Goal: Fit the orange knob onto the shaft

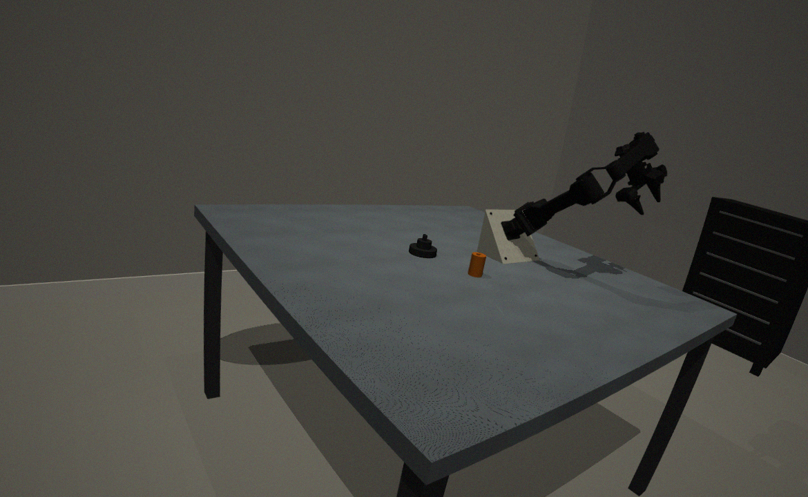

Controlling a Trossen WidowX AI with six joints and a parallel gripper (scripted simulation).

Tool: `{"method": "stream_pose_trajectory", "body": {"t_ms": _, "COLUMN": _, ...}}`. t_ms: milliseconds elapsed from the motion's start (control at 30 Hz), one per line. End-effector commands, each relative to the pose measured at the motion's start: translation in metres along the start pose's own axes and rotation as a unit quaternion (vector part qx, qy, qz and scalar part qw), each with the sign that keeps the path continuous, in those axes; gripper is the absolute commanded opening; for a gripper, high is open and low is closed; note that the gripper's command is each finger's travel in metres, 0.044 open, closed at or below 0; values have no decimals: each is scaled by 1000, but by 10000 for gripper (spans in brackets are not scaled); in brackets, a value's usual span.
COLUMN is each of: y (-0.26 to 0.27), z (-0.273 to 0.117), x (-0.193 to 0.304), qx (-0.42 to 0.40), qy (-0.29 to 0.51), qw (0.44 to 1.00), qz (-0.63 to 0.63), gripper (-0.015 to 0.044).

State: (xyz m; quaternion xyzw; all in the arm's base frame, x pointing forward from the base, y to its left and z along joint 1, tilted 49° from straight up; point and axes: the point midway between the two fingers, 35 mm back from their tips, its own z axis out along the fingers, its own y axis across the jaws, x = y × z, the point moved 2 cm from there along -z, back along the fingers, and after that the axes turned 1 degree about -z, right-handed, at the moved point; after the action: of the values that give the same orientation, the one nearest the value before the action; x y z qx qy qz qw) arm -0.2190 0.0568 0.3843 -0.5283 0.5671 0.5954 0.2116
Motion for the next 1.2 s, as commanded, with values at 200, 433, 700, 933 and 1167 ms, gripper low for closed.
{"method": "stream_pose_trajectory", "body": {"t_ms": 200, "y": 11, "z": -20, "x": 34, "qx": -41, "qy": 78, "qw": 995, "qz": -46, "gripper": 440}}
{"method": "stream_pose_trajectory", "body": {"t_ms": 433, "y": 18, "z": -77, "x": 97, "qx": -137, "qy": 205, "qw": 942, "qz": -228, "gripper": 440}}
{"method": "stream_pose_trajectory", "body": {"t_ms": 700, "y": -21, "z": -185, "x": 168, "qx": -305, "qy": 325, "qw": 742, "qz": -500, "gripper": 440}}
{"method": "stream_pose_trajectory", "body": {"t_ms": 933, "y": -101, "z": -271, "x": 194, "qx": -434, "qy": 356, "qw": 483, "qz": -672, "gripper": 440}}
{"method": "stream_pose_trajectory", "body": {"t_ms": 1167, "y": -208, "z": -323, "x": 189, "qx": -518, "qy": 322, "qw": 176, "qz": -773, "gripper": 440}}
